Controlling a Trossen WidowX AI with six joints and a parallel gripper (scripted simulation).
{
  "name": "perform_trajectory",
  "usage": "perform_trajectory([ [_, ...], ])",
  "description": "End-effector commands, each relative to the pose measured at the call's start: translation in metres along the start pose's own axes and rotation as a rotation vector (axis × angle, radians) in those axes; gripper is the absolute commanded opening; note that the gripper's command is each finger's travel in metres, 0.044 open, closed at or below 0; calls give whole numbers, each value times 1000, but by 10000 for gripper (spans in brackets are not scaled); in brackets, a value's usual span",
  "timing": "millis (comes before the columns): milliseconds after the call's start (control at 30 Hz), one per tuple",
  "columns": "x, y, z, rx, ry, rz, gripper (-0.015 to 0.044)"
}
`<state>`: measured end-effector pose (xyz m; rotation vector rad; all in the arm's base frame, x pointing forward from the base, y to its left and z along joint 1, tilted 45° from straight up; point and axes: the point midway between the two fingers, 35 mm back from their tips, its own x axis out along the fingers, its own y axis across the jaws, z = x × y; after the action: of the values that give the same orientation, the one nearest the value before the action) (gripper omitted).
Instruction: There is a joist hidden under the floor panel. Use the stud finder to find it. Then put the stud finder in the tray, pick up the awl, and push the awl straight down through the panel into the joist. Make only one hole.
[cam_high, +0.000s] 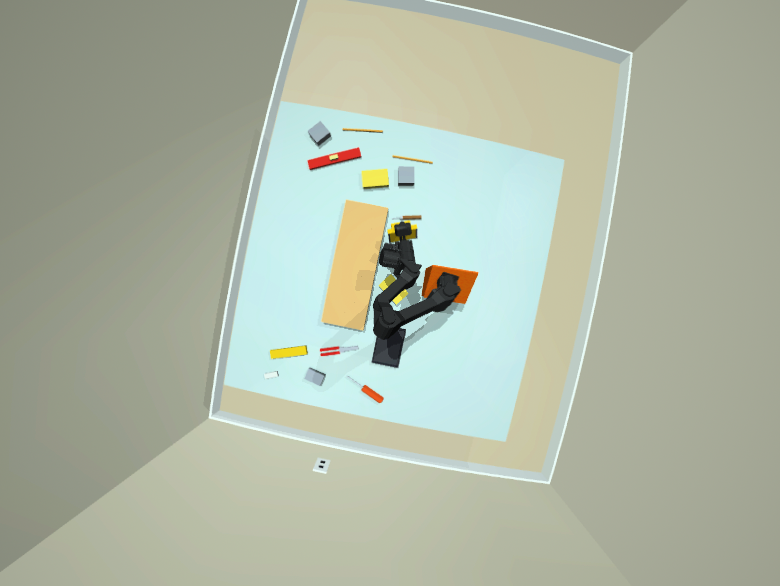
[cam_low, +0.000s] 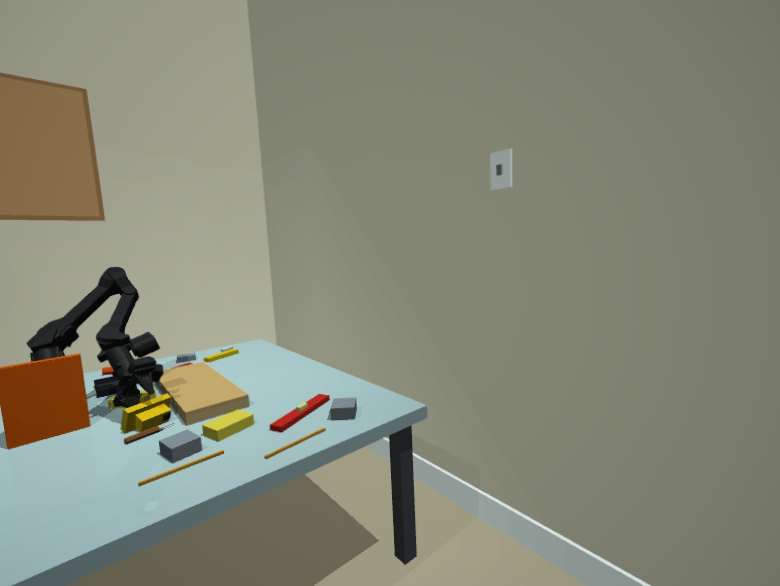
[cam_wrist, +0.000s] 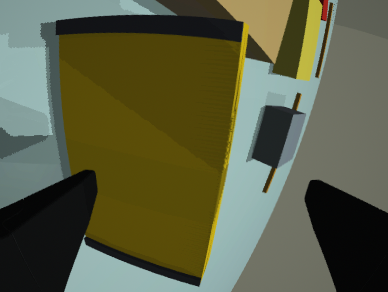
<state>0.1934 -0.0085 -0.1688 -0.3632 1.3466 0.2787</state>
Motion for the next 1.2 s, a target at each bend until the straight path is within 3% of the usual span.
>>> perform_trajectory([
  [0, -12, -7, 3, -4, -3, -2, 440],
  [367, -83, -39, -1, -5, -4, -4, 440],
  [400, -64, -36, 5, 1, -6, -12, 440],
  [1067, -64, -36, 5, 1, -6, -12, 440],
  [1167, -57, -37, 7, -112, 19, 44, 440],
])
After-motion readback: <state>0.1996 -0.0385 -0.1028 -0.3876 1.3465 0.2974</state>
